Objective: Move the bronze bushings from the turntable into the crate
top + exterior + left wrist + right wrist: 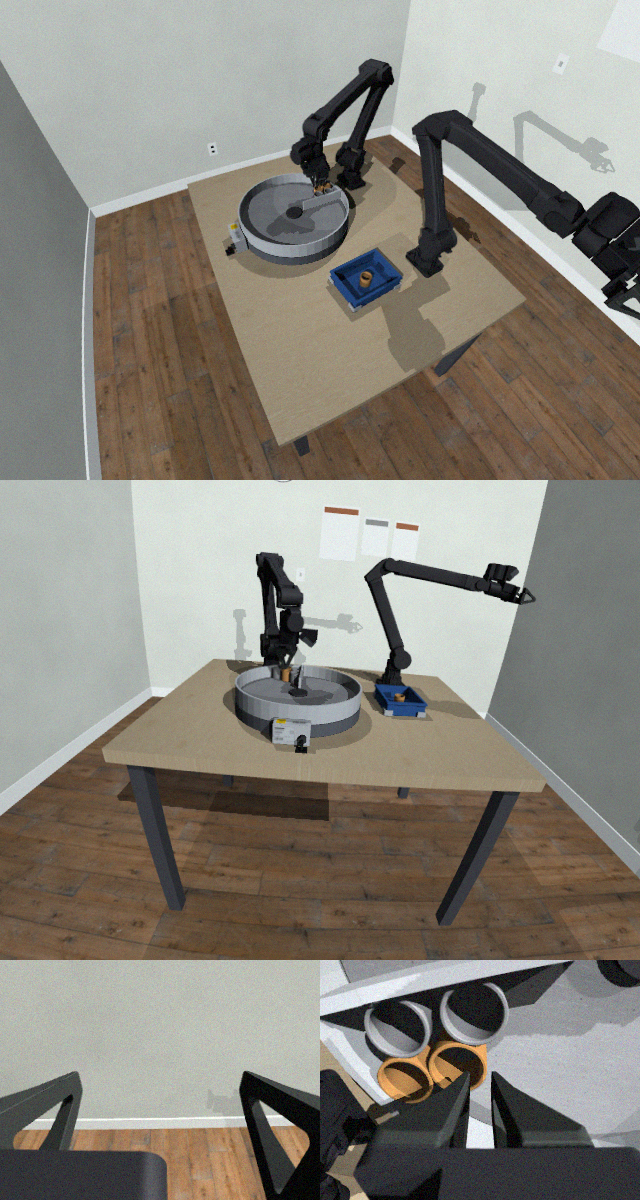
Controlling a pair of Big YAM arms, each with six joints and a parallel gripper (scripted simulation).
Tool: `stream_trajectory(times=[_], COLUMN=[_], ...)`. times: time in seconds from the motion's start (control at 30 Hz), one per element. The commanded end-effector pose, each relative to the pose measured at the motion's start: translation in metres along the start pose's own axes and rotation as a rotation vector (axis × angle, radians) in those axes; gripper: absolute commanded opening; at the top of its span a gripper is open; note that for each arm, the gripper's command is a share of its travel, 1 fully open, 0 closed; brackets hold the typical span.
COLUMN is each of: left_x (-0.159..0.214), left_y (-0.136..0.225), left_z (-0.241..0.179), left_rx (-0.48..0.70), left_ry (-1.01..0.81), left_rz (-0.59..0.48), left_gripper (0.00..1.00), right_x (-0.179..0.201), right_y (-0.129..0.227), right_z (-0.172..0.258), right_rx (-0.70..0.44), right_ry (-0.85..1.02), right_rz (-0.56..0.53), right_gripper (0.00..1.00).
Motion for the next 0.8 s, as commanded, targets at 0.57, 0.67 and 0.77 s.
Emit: stream_trajectory(times=[0.57, 0.67, 0.77], left_x=[-0.038, -0.038, -0.038], left_y=[-0.004, -0.004, -0.004], left_z=[0.012, 0.012, 0.012], left_rx=[-0.028, -0.028, -0.028], left_ry=[0.013, 0.013, 0.013], left_rz=[-0.083, -0.083, -0.083], left_gripper=[1.0, 1.0, 1.0], right_x=[-0.008, -0.008, -0.008], right_y=[0.007, 0.007, 0.007], right_z=[-0.012, -0.012, -0.012], right_rx=[0.032, 0.032, 0.032], right_ry=[-0.003, -0.003, -0.003], right_rz=[-0.041, -0.041, -0.041], right_gripper=[0.15, 0.15, 0.15])
Point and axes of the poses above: on each arm, the point where the finger pads meet when closed, its own y axis back along the fingers, its own z axis across the jaws, x = y × z, the point moved 10 cm from there along y, back along the fingers, and after that the axes turned 14 degrees about -y, right-handed, at the moved point
